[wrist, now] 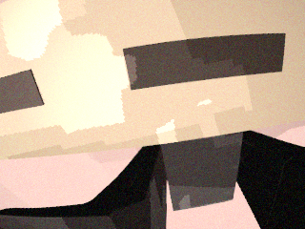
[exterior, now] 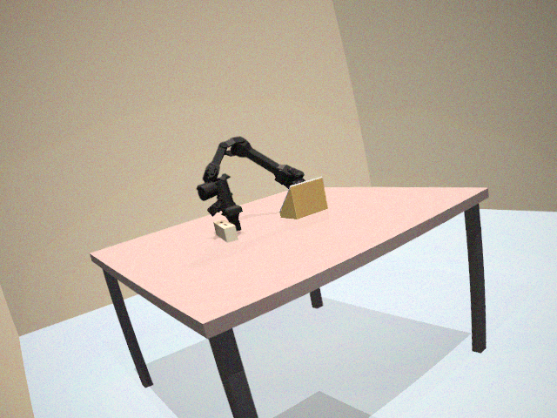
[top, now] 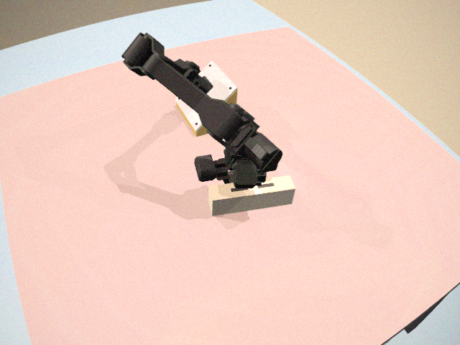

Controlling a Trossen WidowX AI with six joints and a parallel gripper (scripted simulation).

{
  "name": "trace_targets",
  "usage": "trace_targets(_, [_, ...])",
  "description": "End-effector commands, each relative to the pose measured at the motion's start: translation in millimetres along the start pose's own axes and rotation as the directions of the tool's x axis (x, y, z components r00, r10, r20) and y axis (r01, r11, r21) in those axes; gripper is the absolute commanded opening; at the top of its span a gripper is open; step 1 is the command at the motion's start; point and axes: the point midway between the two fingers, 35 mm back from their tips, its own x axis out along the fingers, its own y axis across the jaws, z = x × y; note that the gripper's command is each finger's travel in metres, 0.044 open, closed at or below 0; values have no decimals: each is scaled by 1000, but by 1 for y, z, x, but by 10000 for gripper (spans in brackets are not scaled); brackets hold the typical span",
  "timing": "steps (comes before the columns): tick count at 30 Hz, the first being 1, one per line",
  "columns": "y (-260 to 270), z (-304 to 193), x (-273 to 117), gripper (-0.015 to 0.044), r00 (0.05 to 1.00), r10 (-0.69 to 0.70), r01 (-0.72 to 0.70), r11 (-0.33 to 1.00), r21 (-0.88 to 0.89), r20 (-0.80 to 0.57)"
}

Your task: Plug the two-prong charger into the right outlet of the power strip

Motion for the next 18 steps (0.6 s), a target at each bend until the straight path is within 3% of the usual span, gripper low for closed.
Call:
trace_targets(1, [-2,10,0,0,1000,4,-5,1000,29,25])
trace_targets(18, [-2,8,0,0,1000,4,-5,1000,29,25])
